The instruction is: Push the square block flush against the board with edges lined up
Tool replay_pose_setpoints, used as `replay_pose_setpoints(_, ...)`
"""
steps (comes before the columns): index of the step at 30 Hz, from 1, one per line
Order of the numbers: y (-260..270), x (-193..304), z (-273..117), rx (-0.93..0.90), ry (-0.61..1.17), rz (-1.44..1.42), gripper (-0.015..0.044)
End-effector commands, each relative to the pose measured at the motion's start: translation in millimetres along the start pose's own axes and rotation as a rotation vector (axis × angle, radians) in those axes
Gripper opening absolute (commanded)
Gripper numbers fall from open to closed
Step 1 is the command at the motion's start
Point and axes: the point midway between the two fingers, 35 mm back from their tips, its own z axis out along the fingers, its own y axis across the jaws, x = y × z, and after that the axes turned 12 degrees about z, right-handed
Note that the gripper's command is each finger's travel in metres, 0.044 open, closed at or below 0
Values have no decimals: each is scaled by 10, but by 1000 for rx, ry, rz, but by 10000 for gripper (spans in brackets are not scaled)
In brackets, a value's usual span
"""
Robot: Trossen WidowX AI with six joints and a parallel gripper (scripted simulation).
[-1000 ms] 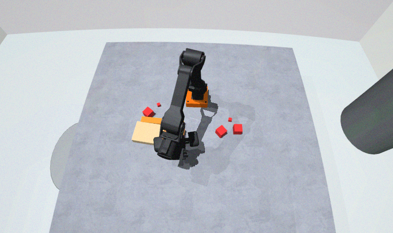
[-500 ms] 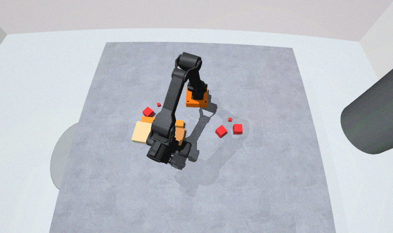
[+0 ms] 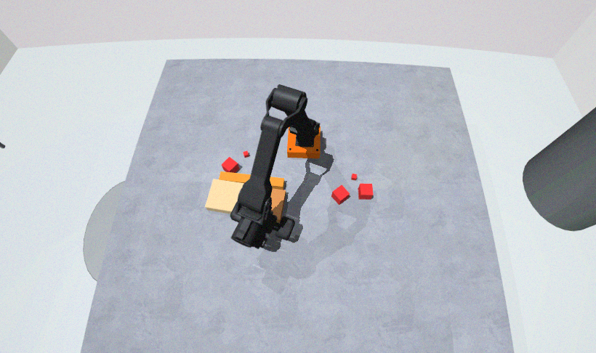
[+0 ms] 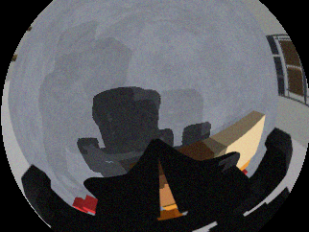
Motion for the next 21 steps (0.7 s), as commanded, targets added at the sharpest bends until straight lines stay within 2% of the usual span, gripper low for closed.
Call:
replay_pose_setpoints(1,-4,22,1,-2,-4,7,0)
replay_pose_setpoints(12,-38,185,2,-1,-3,7,0)
replay_pose_setpoints(21,-17,83,-4,-2,-4,7,0)
